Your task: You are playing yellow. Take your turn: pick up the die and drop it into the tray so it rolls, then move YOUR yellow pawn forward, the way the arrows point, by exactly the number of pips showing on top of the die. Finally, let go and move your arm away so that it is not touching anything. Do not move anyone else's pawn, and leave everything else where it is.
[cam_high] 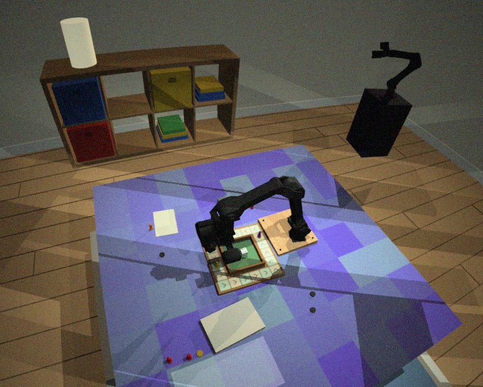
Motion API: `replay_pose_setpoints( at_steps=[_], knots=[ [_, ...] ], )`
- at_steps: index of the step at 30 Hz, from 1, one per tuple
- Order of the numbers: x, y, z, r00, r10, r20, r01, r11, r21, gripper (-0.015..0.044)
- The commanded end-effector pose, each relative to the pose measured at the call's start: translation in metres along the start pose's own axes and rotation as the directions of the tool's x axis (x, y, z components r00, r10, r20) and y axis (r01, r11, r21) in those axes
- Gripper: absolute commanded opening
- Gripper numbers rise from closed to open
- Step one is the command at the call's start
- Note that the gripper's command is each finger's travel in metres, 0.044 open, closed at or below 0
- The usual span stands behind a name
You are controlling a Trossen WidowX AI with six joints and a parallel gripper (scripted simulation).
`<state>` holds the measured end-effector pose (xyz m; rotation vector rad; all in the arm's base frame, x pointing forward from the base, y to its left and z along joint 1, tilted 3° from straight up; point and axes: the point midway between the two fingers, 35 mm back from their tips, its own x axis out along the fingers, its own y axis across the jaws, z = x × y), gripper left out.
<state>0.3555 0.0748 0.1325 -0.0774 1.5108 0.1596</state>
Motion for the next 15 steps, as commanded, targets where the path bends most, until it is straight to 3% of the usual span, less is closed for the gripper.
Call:
replay_pose_setpoints(
  at_steps=[1, 8, 9, 15],
  knots=[
    [-0.029, -0.006, -0.044, 1.0, -0.003, 0.004, 0.003, 1.0, -0.008, 0.044],
    [-0.055, -0.013, -0.132, 1.0, -0.004, -0.003, 0.004, 1.0, -0.02, 0.044],
    [-0.051, -0.01, -0.09, 1.0, -0.002, 0.018, 0.002, 1.0, -0.011, 0.044],
    [-0.051, -0.01, -0.09, 1.0, -0.002, 0.018, 0.002, 1.0, -0.011, 0.044]
  ],
)
